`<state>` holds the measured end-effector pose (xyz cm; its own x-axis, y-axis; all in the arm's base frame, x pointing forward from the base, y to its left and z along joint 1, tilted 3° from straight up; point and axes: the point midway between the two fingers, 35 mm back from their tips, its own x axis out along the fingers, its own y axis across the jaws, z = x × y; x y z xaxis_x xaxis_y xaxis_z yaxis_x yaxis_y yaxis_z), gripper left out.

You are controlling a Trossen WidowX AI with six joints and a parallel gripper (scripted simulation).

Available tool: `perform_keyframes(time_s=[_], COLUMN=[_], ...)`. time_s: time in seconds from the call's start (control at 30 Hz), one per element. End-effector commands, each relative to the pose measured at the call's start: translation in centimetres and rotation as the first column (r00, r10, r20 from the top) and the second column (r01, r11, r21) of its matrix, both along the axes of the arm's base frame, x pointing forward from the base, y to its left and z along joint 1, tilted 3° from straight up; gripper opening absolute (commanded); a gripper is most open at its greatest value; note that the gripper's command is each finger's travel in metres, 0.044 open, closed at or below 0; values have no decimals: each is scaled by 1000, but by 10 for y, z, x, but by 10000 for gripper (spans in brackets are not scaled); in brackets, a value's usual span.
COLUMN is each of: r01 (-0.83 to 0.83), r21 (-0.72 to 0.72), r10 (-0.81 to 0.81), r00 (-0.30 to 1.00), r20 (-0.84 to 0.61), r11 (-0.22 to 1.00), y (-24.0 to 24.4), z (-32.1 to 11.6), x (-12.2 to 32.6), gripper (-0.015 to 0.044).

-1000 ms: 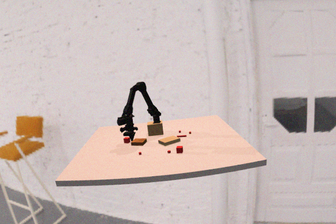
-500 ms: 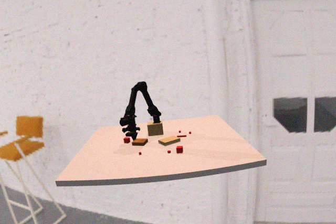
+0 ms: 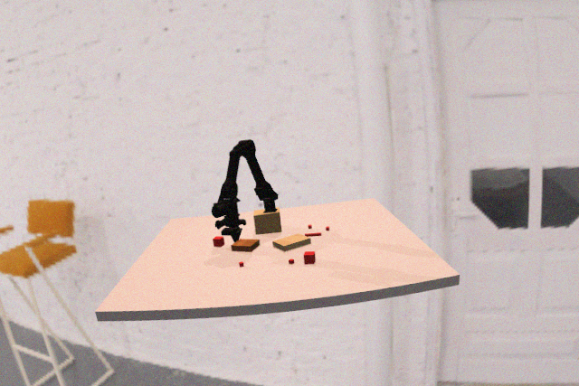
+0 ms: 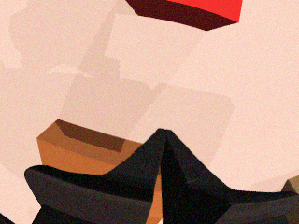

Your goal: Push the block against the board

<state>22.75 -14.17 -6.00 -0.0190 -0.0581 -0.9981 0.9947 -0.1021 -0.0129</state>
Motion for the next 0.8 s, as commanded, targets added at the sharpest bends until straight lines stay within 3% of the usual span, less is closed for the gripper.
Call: perform_keyframes(time_s=[0.0,0.77], r01=[1,0], r21=[6,9], r10=[-1,0], r00=[1000,1000], r20=[1,2], r11=[1000,1000], y=[10,48], z=[-1,-3], x=[1,11], gripper=[0,0])
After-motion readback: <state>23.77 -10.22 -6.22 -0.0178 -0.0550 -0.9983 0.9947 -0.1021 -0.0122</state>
